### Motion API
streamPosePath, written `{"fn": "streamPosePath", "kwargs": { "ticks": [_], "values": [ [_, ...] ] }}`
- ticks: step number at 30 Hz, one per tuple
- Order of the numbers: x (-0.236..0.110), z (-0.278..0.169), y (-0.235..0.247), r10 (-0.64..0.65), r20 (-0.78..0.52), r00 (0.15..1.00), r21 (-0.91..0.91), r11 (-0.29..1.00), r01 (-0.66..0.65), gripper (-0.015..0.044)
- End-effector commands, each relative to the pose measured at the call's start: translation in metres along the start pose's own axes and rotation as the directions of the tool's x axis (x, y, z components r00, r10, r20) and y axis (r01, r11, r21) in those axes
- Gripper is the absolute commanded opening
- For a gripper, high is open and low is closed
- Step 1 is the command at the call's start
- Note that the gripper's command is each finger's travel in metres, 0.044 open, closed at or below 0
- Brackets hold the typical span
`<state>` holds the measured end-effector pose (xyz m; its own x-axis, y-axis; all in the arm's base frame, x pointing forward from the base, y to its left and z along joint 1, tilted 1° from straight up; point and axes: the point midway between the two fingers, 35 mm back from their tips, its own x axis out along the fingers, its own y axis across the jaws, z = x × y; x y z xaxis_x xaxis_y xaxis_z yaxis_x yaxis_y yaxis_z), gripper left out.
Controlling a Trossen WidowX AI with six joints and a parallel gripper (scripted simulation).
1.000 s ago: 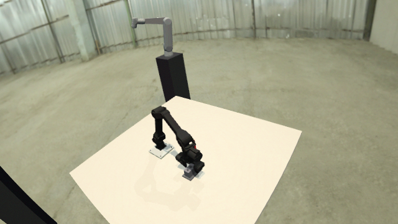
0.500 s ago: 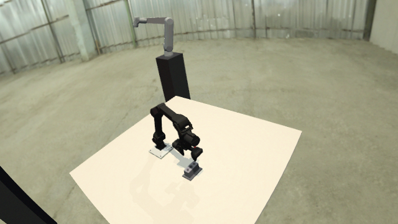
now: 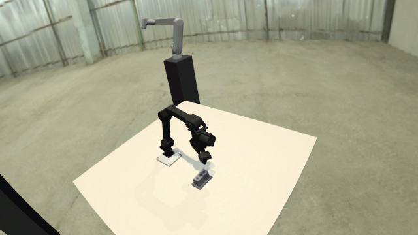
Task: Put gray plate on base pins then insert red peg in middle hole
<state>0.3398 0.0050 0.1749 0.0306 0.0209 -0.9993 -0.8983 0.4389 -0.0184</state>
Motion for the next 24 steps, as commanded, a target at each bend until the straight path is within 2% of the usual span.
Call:
{"fn": "streamPosePath", "kwargs": {
  "ticks": [1, 5, 10, 16, 24],
  "values": [
    [-0.004, 0.027, 0.041, -0.016, 0.023, 1.0, 0.51, 0.86, 0.001, 0.044],
    [-0.003, 0.039, 0.067, -0.014, 0.031, 0.999, 0.75, 0.662, -0.014, 0.044],
    [-0.002, 0.048, 0.089, -0.009, 0.028, 1.0, 0.873, 0.487, -0.02, 0.044],
    [-0.001, 0.054, 0.109, -0.004, 0.023, 1.0, 0.97, 0.241, -0.021, 0.044],
    [0.001, 0.059, 0.137, 0.0, 0.017, 1.0, 0.994, -0.107, -0.016, 0.044]
  ]
}}
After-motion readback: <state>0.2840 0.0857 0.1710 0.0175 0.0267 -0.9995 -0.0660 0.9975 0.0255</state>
